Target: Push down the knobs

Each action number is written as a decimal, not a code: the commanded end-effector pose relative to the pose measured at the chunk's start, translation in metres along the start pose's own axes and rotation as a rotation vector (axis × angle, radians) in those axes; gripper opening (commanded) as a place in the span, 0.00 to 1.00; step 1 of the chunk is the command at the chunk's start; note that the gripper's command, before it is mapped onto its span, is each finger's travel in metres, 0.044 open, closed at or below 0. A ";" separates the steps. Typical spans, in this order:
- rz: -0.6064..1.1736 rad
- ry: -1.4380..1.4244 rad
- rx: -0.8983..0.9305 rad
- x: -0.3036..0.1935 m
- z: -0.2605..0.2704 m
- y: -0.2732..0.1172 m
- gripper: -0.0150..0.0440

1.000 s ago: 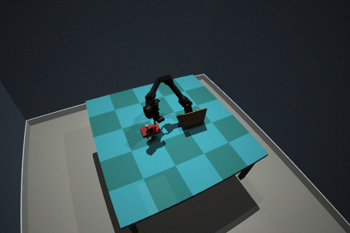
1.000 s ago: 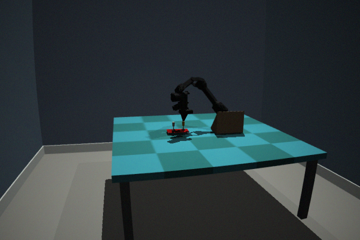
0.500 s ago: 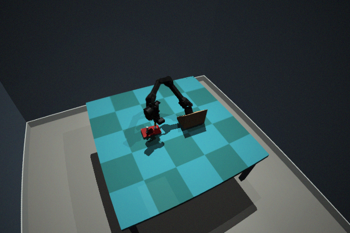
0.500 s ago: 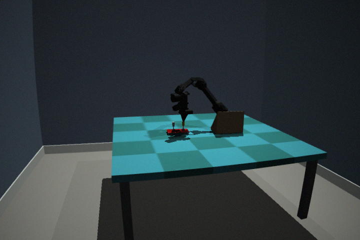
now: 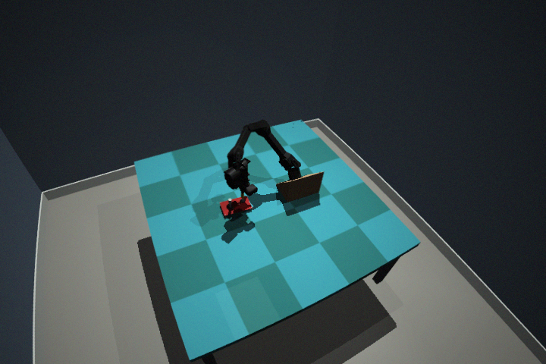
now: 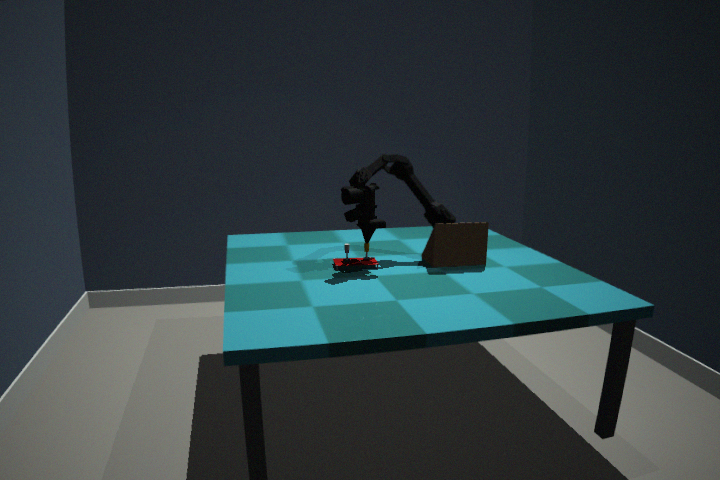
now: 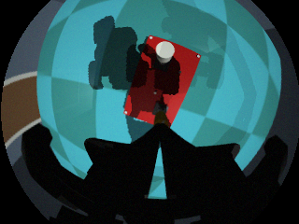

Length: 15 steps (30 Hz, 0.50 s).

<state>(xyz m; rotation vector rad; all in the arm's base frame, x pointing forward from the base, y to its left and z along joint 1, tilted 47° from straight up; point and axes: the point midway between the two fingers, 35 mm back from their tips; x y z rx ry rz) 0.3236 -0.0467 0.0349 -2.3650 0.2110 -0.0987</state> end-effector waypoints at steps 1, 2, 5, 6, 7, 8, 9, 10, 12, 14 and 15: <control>-0.004 -0.003 -0.002 0.001 -0.001 0.001 0.25; -0.004 -0.003 -0.002 0.001 -0.001 0.002 0.25; -0.004 -0.003 -0.002 0.001 -0.001 0.005 0.25; -0.004 -0.003 -0.002 0.001 -0.001 0.006 0.25; -0.004 -0.003 -0.002 0.001 -0.001 0.006 0.25; -0.004 -0.003 -0.002 0.001 -0.001 0.006 0.25; -0.004 -0.003 -0.002 0.001 -0.001 0.006 0.25; -0.004 -0.003 -0.002 0.001 -0.001 0.006 0.25; -0.004 -0.003 -0.002 0.001 -0.001 0.006 0.25; -0.004 -0.003 -0.002 0.001 -0.001 0.006 0.25; -0.004 -0.003 -0.002 0.001 -0.001 0.006 0.25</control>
Point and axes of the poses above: the point midway between the two fingers, 35 mm back from their tips, its own y axis out along the fingers, its own z axis across the jaws, x = y × z, and after that the axes turned 15 degrees about y, right-handed
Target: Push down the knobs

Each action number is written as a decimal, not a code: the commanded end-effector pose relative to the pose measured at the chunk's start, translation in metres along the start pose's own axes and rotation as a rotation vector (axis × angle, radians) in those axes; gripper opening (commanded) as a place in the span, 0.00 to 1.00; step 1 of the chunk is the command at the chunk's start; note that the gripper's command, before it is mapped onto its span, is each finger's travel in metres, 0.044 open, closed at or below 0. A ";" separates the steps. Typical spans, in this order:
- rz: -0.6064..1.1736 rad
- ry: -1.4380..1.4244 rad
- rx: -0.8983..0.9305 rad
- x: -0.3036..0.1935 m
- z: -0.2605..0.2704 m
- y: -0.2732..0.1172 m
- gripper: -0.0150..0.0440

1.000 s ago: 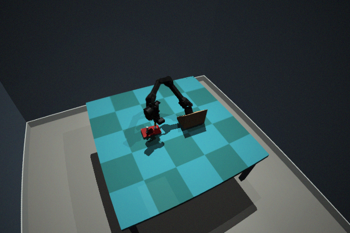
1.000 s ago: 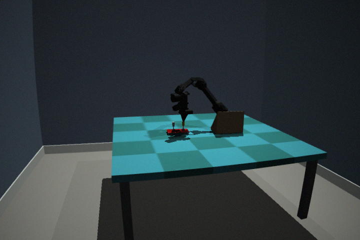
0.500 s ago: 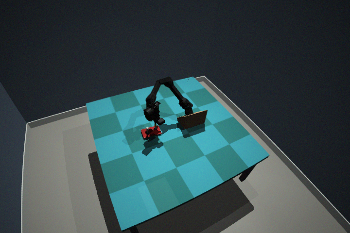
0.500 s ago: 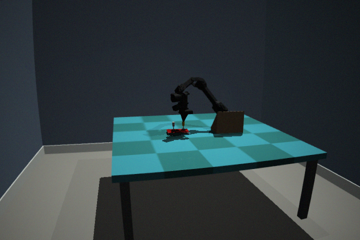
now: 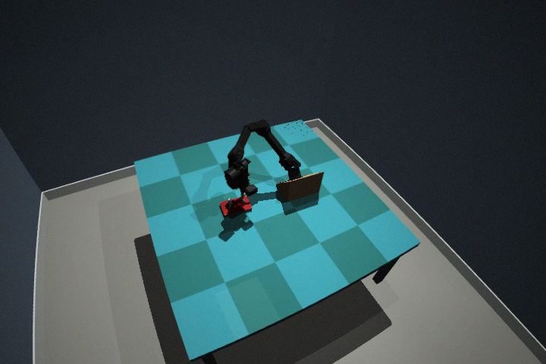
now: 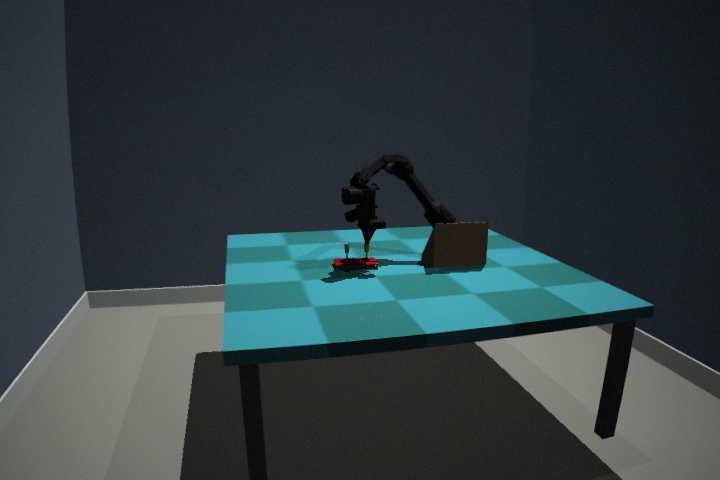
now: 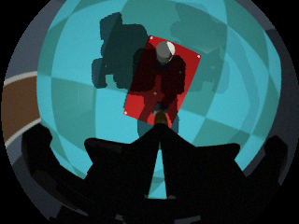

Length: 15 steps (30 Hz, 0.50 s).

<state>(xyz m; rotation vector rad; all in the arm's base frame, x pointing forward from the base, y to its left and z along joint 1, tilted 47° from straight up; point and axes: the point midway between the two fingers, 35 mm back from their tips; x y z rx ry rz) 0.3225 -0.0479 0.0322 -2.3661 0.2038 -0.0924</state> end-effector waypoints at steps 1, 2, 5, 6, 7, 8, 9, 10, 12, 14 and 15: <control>0.000 0.004 -0.002 0.001 -0.002 0.004 0.25; 0.000 0.004 -0.002 0.001 -0.002 0.005 0.25; 0.000 0.004 -0.002 0.001 -0.002 0.008 0.25; 0.000 0.004 -0.002 0.001 -0.002 0.009 0.25; 0.000 0.004 -0.002 0.001 -0.002 0.009 0.25; 0.000 0.004 -0.002 0.001 -0.002 0.009 0.25; 0.000 0.004 -0.002 0.001 -0.002 0.009 0.25; 0.000 0.004 -0.002 0.001 -0.002 0.009 0.25; 0.000 0.004 -0.002 0.001 -0.002 0.009 0.25; 0.000 0.004 -0.002 0.001 -0.002 0.009 0.25; 0.000 0.004 -0.002 0.001 -0.002 0.010 0.25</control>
Point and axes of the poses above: the point midway between the two fingers, 35 mm back from their tips, its own y axis out along the fingers, its own z axis across the jaws, x = y × z, and after that the axes turned 15 degrees about y, right-handed
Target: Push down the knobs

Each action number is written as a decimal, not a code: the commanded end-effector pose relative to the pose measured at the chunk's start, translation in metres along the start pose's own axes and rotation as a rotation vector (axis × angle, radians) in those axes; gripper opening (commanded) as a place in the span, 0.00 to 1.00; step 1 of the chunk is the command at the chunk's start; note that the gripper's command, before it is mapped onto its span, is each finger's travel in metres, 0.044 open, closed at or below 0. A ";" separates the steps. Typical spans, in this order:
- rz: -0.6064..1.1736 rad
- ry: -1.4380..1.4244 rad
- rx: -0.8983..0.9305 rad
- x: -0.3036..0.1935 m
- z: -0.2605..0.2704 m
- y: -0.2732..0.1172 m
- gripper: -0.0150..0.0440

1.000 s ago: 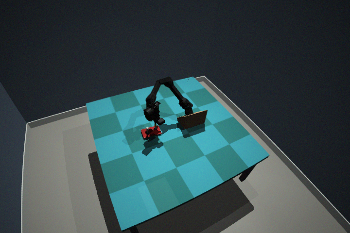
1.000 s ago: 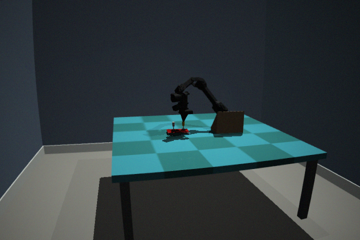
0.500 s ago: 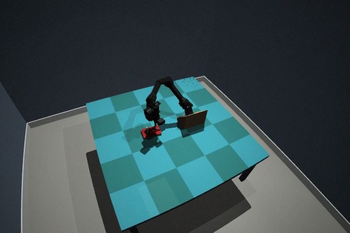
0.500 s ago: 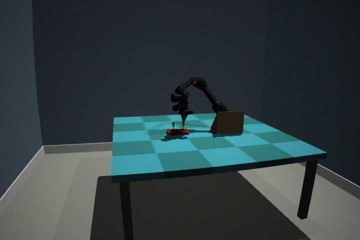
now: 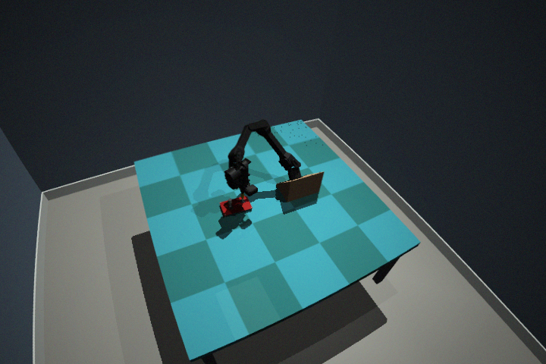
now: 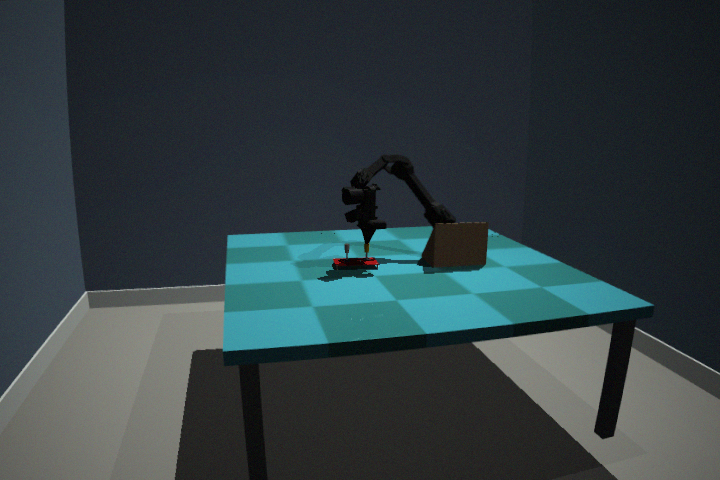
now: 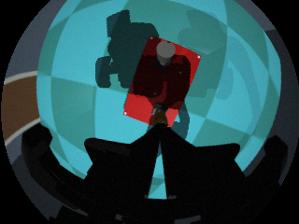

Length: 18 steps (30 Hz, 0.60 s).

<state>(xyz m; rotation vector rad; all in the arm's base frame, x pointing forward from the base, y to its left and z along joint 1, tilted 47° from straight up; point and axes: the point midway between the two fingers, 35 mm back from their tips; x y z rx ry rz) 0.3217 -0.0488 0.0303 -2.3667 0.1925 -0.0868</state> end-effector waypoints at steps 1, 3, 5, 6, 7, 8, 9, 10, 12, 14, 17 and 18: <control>0.006 0.011 -0.002 0.002 -0.003 0.008 0.25; 0.006 0.011 -0.002 0.002 -0.003 0.010 0.25; 0.006 0.011 -0.002 0.002 -0.003 0.012 0.25; 0.006 0.011 -0.002 0.002 -0.003 0.013 0.25; 0.006 0.011 -0.002 0.002 -0.003 0.013 0.25; 0.006 0.011 -0.002 0.002 -0.003 0.013 0.25; 0.006 0.011 -0.002 0.002 -0.003 0.013 0.25; 0.006 0.011 -0.002 0.002 -0.003 0.013 0.25; 0.006 0.011 -0.002 0.002 -0.003 0.013 0.25; 0.006 0.011 -0.002 0.002 -0.003 0.013 0.25; 0.006 0.011 -0.003 0.002 -0.003 0.015 0.25; 0.006 0.011 -0.003 0.002 -0.003 0.016 0.25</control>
Point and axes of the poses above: the point midway between the two fingers, 35 mm back from their tips, its own y axis out along the fingers, its own z axis across the jaws, x = y × z, and after that the axes turned 15 degrees about y, right-handed
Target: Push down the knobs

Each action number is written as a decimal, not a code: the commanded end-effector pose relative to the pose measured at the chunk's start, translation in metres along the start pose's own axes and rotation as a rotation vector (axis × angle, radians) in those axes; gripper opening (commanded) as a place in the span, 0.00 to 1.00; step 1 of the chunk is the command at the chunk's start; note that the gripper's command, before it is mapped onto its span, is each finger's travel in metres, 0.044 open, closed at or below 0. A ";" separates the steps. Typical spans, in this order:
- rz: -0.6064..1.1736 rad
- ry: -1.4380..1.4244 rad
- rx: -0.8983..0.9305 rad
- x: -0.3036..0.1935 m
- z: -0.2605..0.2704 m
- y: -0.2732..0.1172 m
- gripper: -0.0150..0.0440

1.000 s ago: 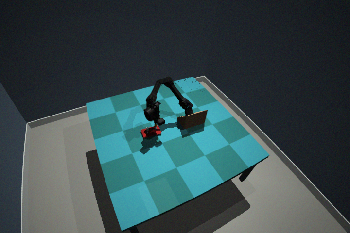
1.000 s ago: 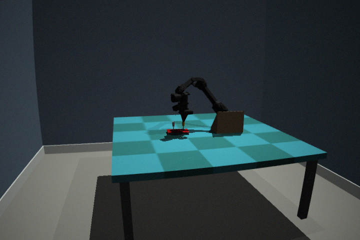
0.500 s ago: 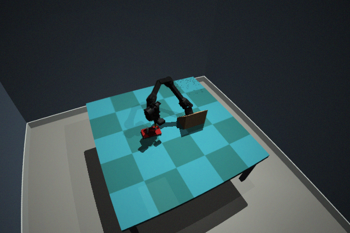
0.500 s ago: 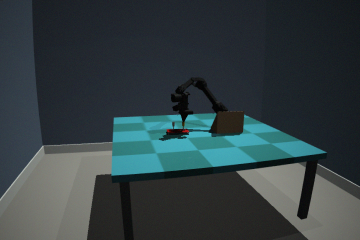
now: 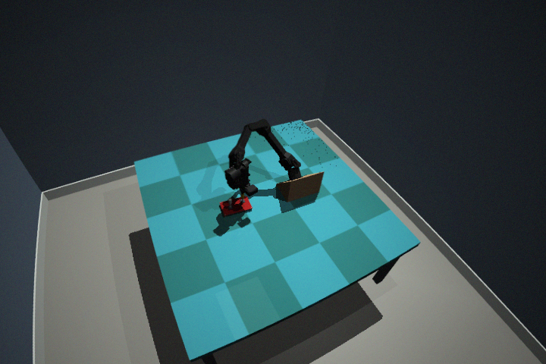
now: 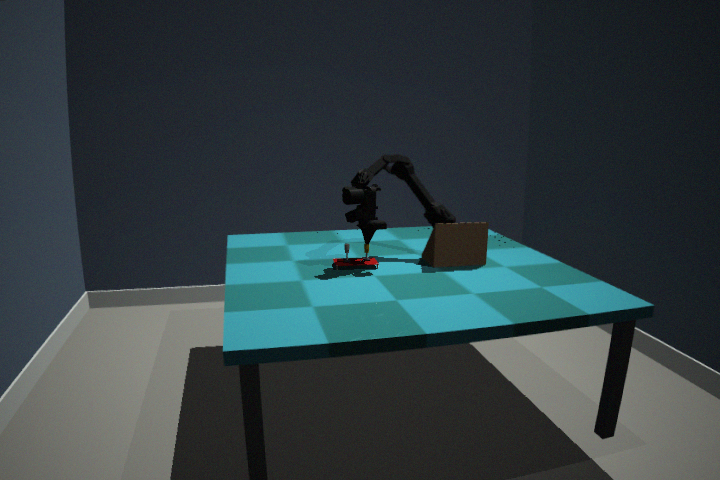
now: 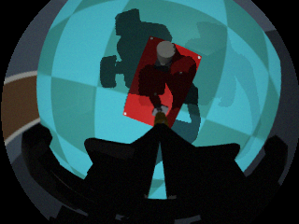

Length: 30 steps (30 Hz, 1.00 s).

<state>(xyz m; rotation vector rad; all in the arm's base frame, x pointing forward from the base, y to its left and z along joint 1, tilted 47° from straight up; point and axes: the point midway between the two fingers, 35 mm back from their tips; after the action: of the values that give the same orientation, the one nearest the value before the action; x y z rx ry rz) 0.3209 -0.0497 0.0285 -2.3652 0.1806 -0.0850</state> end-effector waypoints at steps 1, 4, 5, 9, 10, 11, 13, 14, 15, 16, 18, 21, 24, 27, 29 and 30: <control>0.014 0.016 -0.005 0.002 -0.003 0.015 0.25; 0.014 0.016 -0.005 0.002 -0.003 0.017 0.25; 0.014 0.016 -0.005 0.002 -0.003 0.017 0.25; 0.014 0.016 -0.005 0.002 -0.003 0.017 0.25; 0.014 0.016 -0.005 0.002 -0.003 0.017 0.25; 0.014 0.016 -0.005 0.002 -0.003 0.017 0.25; 0.014 0.016 -0.005 0.002 -0.003 0.018 0.25; 0.014 0.016 -0.005 0.002 -0.003 0.019 0.25; 0.014 0.016 -0.005 0.002 -0.003 0.020 0.25; 0.014 0.016 -0.005 0.002 -0.003 0.021 0.25; 0.014 0.016 -0.006 0.002 -0.003 0.023 0.25; 0.014 0.016 -0.006 0.002 -0.003 0.023 0.25; 0.014 0.016 -0.006 0.002 -0.003 0.023 0.25; 0.014 0.016 -0.006 0.002 -0.003 0.024 0.25; 0.014 0.016 -0.006 0.002 -0.003 0.025 0.25; 0.014 0.016 -0.006 0.002 -0.003 0.026 0.25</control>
<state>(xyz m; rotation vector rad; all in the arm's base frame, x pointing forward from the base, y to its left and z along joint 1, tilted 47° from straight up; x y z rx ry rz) 0.3196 -0.0546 0.0233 -2.3628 0.1669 -0.0823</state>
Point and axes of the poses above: the point midway between the two fingers, 35 mm back from their tips, its own y axis out along the fingers, its own z axis across the jaws, x = y × z, and after that the axes turned 15 degrees about y, right-handed
